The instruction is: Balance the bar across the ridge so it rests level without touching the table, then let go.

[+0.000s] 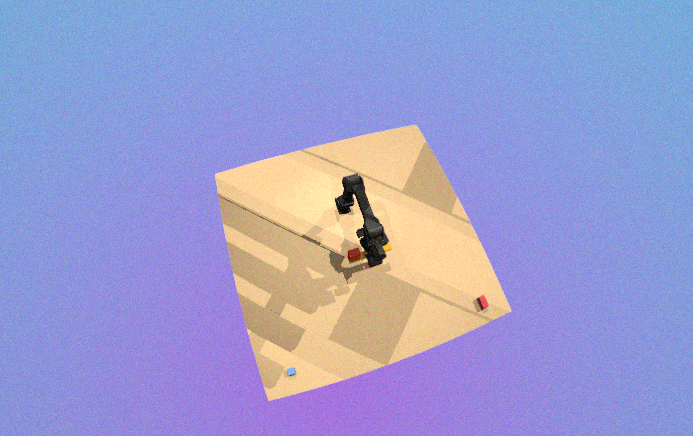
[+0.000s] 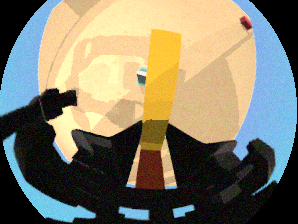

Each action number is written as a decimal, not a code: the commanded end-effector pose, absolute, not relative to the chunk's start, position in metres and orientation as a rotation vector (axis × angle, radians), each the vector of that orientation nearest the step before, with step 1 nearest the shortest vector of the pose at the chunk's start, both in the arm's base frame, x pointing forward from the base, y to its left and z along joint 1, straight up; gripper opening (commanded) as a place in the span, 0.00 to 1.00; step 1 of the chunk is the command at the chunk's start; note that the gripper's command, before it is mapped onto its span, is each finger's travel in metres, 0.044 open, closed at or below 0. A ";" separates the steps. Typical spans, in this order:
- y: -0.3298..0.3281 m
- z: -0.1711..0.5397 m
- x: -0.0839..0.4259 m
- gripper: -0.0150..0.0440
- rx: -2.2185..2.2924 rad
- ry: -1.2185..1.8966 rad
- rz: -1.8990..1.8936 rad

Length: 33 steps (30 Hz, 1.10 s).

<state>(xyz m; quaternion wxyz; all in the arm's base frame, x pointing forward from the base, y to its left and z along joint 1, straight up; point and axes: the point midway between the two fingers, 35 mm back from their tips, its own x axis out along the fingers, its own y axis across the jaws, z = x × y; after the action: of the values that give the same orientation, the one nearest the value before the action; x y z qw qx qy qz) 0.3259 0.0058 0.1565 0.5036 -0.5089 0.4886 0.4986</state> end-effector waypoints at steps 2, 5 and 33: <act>0.025 0.156 0.323 0.25 -1.202 1.200 1.174; 0.037 0.156 0.321 0.25 -1.186 1.209 1.160; 0.109 0.149 0.303 0.25 -1.083 1.262 1.068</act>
<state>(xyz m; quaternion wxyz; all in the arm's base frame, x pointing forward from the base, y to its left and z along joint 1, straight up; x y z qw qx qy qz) 0.3040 0.1080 0.1541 0.5510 -0.4592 0.5295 0.4530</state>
